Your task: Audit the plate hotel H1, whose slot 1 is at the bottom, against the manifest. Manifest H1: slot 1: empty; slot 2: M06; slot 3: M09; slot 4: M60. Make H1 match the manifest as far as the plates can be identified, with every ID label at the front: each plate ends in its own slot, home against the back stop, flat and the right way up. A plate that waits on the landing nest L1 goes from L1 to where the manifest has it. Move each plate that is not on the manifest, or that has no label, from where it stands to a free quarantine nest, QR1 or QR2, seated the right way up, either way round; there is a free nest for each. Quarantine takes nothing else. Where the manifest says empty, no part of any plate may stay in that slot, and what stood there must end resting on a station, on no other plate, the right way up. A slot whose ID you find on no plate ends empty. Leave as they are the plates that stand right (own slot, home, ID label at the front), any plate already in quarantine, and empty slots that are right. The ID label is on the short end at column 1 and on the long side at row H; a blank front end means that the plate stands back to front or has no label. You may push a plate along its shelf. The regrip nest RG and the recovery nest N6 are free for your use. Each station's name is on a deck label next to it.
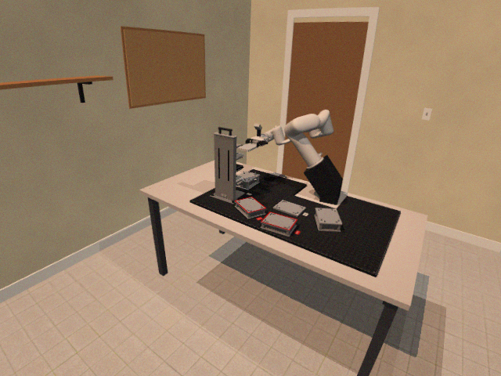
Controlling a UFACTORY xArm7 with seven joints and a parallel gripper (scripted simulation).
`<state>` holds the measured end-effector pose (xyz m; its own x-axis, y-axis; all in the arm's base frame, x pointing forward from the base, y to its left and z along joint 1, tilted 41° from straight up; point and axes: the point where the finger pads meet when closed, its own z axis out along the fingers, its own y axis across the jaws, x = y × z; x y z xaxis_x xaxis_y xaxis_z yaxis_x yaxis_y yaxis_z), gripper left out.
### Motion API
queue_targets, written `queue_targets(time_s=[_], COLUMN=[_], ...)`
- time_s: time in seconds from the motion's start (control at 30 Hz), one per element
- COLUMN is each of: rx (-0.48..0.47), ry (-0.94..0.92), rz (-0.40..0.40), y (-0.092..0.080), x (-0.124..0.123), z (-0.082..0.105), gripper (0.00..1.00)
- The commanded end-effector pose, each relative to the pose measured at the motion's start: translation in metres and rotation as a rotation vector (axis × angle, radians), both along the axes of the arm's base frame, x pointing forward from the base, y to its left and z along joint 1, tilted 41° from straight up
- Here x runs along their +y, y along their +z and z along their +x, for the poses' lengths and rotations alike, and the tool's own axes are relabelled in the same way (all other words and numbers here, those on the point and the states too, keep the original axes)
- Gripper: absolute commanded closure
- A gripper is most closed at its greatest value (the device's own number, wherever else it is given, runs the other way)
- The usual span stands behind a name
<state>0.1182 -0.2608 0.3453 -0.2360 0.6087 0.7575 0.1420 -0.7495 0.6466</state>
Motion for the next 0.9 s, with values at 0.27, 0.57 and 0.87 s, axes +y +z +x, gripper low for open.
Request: queue_targets(time_s=[0.27,0.57,0.87], rx=[0.001,0.001,0.001], ry=[-0.001,0.000,0.000], rz=[-0.002,-0.002,-0.002], y=[-0.011,-0.022,-0.031], x=[-0.009,-0.018,-0.025], z=[0.003,0.007,0.010], gripper=[1.00,1.00,1.00])
